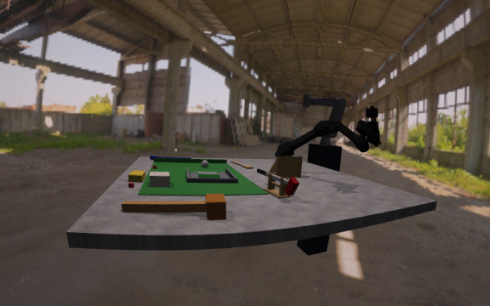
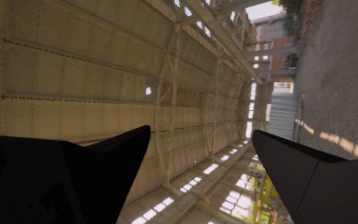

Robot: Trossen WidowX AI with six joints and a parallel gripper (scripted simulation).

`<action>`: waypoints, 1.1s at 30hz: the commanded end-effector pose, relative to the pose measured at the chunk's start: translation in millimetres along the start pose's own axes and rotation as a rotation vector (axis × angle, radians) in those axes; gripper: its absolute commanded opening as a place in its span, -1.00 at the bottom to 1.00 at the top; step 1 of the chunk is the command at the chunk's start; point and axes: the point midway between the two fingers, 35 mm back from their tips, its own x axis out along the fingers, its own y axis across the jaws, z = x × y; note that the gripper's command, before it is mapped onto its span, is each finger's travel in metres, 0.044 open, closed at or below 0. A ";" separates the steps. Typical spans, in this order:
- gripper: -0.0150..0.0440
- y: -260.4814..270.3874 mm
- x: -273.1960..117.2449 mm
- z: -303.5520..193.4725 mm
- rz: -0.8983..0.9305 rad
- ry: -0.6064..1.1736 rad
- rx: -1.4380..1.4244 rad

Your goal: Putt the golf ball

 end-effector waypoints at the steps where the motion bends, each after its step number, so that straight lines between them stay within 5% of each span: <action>1: 0.95 0.1 2.8 0.3 0.000 -0.001 -0.015; 15: 1.00 -51.1 172.2 51.8 -0.169 0.123 -0.968; 33: 1.00 -161.9 255.9 188.6 -0.543 0.619 -1.672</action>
